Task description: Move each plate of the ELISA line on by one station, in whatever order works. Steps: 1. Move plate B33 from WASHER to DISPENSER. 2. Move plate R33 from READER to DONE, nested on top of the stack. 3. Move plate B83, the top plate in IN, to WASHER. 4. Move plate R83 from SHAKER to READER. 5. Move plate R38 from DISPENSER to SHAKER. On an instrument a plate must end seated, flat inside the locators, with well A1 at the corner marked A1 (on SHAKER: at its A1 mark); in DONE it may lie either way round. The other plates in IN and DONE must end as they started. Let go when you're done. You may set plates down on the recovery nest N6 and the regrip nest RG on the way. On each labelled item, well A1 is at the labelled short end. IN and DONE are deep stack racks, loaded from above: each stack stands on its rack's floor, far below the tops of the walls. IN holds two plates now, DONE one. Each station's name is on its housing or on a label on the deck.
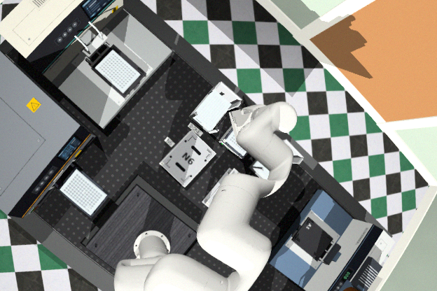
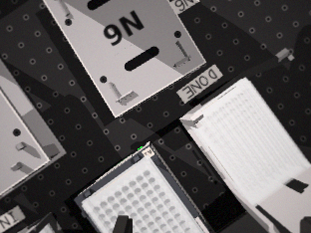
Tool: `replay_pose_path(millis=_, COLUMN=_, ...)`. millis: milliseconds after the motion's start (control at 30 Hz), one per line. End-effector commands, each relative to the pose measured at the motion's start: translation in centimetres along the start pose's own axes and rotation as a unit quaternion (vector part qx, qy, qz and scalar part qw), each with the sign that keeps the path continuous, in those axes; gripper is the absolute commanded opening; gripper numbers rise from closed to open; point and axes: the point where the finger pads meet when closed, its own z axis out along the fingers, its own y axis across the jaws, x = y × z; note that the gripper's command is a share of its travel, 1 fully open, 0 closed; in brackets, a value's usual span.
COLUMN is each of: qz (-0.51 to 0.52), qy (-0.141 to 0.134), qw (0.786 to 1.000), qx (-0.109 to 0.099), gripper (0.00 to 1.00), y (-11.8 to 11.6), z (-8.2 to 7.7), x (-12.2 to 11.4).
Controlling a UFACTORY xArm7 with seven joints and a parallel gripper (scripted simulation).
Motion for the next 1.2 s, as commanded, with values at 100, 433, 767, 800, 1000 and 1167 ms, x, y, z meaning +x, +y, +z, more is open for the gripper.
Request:
replay_pose_path(millis=100, qz=0.099, qy=-0.005, qw=0.995, qx=-0.001, gripper=1.0, y=1.3, z=-0.2, x=1.8)
replay_pose_path(millis=433, qz=0.222, qy=-0.005, qw=0.975, qx=-0.001, gripper=1.0, y=2.8, z=-0.2, x=4.0)
replay_pose_path(millis=767, qz=0.378, qy=-0.004, qw=0.926, qx=-0.002, gripper=1.0, y=4.6, z=-0.1, x=6.8)
replay_pose_path(millis=800, qz=0.397, qy=-0.004, qw=0.918, qx=-0.002, gripper=1.0, y=4.8, z=-0.1, x=7.1)
replay_pose_path(millis=1000, qz=0.455, qy=-0.004, qw=0.89, qx=-0.003, gripper=1.0, y=5.5, z=-0.1, x=8.2)
replay_pose_path(millis=1167, qz=0.529, qy=-0.004, qw=0.849, qx=-0.003, gripper=1.0, y=6.4, z=-0.1, x=9.6)
